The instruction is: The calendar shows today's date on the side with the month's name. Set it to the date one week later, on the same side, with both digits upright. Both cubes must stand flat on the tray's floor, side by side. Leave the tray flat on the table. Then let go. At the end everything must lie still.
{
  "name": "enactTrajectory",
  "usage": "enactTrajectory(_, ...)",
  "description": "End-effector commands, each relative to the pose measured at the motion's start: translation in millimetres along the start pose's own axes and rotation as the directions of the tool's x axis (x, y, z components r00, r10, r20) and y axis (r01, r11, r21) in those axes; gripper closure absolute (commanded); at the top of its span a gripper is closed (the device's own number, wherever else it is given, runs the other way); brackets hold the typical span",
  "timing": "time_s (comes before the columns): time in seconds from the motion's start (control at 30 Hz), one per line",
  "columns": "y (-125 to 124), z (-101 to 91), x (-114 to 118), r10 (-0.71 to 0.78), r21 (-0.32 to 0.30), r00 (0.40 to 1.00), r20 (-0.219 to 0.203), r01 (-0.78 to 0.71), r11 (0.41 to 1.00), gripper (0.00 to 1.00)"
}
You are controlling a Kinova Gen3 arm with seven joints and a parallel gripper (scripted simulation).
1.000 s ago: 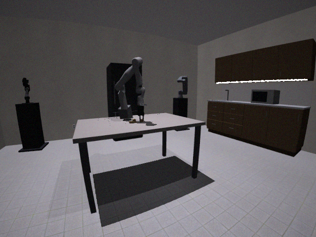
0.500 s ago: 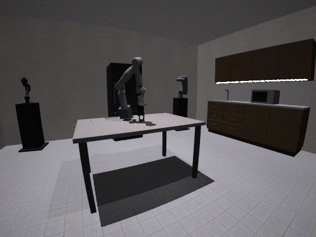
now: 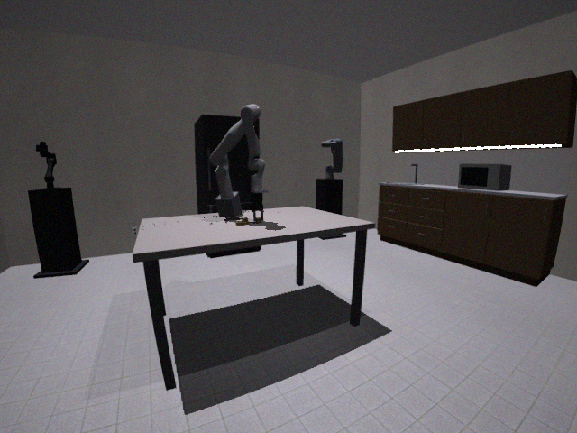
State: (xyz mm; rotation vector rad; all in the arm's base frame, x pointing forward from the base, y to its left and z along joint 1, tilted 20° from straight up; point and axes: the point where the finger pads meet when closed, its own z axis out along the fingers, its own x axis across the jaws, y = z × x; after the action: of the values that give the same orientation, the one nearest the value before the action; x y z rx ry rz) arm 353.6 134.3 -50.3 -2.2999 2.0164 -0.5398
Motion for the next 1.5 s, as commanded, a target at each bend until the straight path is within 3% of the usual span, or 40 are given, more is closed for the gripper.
enactTrajectory(0.0,-1,-3.7,-1,-0.002,0.004,1.000,0.003,0.002,1.000,0.13)
enactTrajectory(0.23,-1,-12.4,-1,-0.002,0.004,1.000,0.003,0.002,1.000,0.13)
enactTrajectory(1.17,-1,-80.4,-1,-0.002,0.004,1.000,0.003,0.002,1.000,0.13)
enactTrajectory(1.47,-1,-88.5,-1,-0.002,0.004,1.000,0.003,0.002,1.000,0.13)
